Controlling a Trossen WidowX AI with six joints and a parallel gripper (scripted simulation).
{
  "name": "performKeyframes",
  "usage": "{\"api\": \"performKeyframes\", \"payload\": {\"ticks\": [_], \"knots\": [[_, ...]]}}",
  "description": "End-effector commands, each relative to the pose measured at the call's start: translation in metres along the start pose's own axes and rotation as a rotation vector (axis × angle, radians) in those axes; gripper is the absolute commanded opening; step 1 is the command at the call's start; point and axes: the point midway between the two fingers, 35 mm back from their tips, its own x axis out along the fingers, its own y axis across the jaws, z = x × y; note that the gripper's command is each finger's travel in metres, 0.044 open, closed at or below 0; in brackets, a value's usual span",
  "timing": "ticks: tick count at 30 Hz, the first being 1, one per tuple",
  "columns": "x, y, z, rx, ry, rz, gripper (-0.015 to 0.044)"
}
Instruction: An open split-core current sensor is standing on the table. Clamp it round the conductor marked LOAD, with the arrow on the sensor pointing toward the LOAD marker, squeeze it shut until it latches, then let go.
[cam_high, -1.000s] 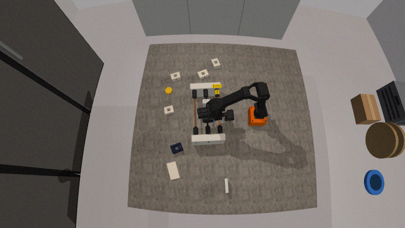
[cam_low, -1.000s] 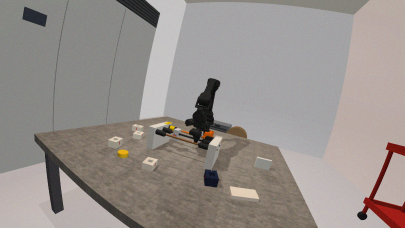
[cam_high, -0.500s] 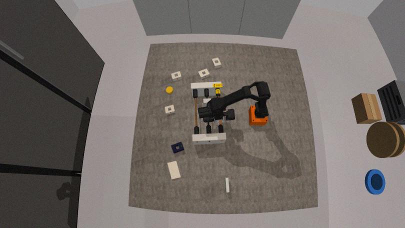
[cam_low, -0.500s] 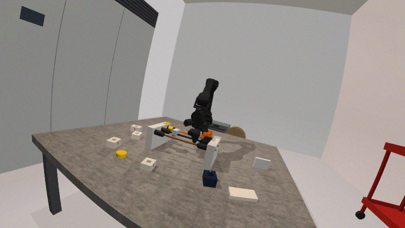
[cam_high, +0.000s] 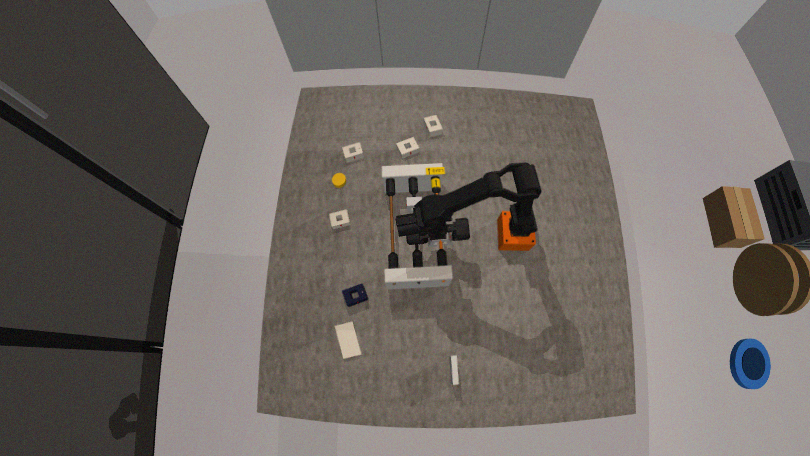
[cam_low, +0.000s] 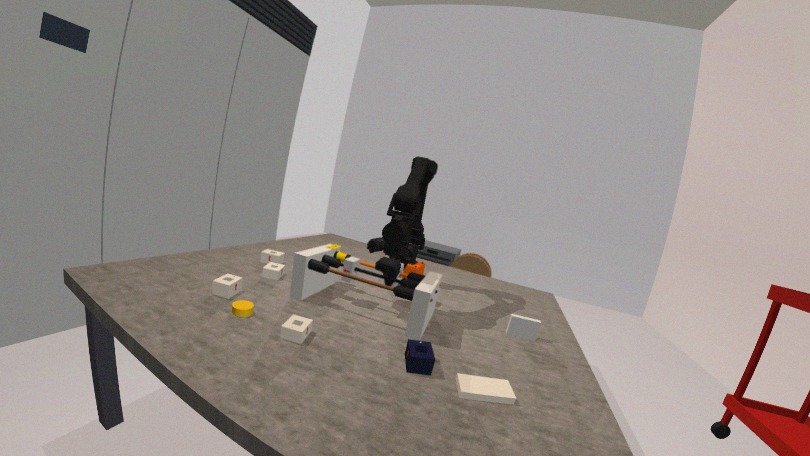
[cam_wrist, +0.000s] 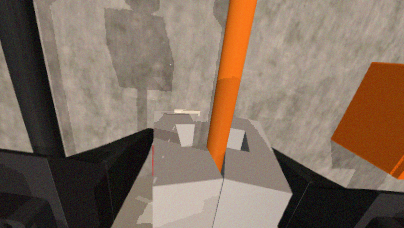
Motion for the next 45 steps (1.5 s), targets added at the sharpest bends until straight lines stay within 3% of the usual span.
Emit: {"api": "performKeyframes", "payload": {"ticks": [1, 22, 45], "knots": [[0.000, 0.000, 0.000, 0.000, 0.000, 0.001, 0.0000], [-0.016, -0.002, 0.000, -0.001, 0.005, 0.141, 0.0000], [-0.016, -0.002, 0.000, -0.001, 0.005, 0.143, 0.0000]]}}
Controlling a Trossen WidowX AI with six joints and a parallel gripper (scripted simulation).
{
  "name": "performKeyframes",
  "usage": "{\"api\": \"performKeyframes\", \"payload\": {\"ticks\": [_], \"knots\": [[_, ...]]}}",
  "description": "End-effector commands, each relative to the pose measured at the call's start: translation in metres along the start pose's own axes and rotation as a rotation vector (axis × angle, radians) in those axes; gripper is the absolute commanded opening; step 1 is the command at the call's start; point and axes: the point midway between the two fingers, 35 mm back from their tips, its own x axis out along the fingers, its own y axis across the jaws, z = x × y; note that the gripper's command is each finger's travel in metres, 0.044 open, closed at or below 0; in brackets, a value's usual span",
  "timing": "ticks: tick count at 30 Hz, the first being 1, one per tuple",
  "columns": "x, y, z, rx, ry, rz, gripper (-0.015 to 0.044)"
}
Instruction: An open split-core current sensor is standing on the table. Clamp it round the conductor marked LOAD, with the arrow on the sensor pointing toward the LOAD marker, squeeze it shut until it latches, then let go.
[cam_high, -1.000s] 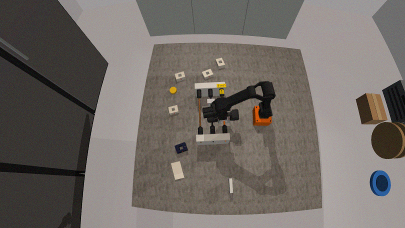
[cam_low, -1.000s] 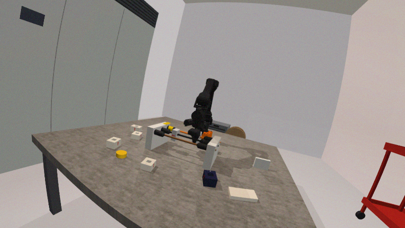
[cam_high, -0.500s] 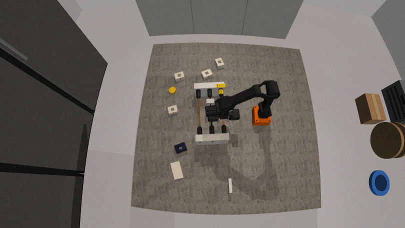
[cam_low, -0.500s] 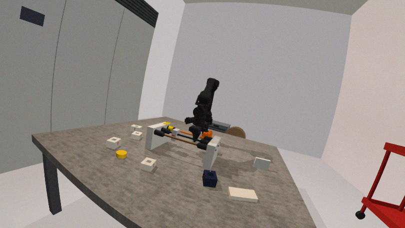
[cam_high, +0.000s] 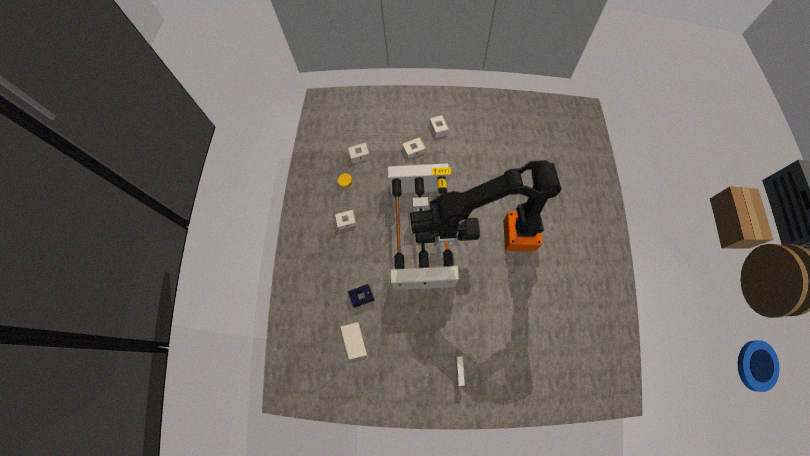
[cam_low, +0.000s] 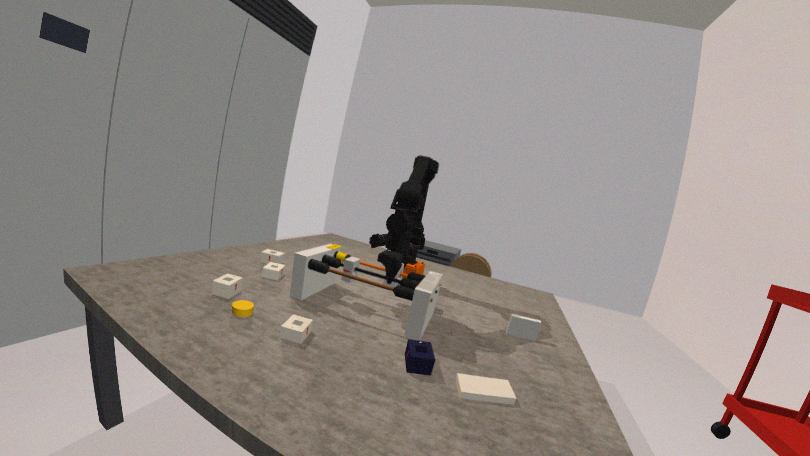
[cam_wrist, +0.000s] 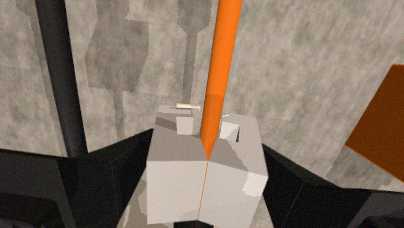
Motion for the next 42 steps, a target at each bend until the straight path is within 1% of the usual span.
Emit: {"api": "performKeyframes", "payload": {"ticks": [1, 42], "knots": [[-0.0037, 0.0018, 0.0001, 0.002, -0.001, 0.017, 0.0000], [-0.0004, 0.0000, 0.0000, 0.000, 0.000, 0.002, 0.0000]]}}
